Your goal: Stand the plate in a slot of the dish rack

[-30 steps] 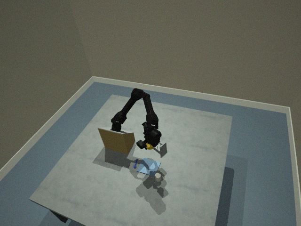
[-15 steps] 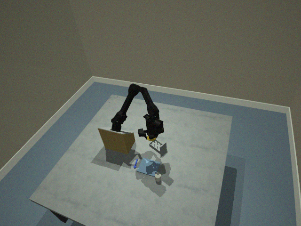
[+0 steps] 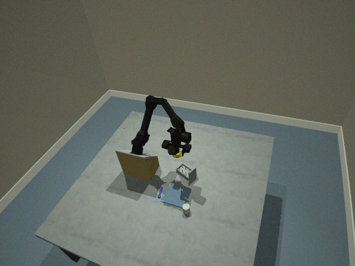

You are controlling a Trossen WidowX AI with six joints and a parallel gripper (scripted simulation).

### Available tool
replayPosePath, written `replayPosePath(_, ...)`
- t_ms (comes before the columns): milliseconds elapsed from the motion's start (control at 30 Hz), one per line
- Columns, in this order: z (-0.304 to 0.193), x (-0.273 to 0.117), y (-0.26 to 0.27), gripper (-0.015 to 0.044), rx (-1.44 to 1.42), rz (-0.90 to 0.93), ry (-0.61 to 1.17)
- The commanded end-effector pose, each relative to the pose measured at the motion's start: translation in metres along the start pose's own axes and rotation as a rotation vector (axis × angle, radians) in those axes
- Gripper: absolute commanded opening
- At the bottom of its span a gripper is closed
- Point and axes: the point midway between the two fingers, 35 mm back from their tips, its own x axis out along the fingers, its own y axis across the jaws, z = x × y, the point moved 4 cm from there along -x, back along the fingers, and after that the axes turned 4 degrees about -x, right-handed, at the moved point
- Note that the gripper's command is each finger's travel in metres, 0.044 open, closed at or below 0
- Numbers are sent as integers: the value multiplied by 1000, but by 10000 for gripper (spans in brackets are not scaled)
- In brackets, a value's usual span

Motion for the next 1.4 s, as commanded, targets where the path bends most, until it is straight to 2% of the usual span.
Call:
replayPosePath(0,-15,1,-10,0,130,0,11)
replayPosePath(300,-44,5,-36,0,432,-11,30)
replayPosePath(567,-46,7,-38,0,448,-16,17)
replayPosePath(1367,-25,71,-48,0,135,-70,-505)
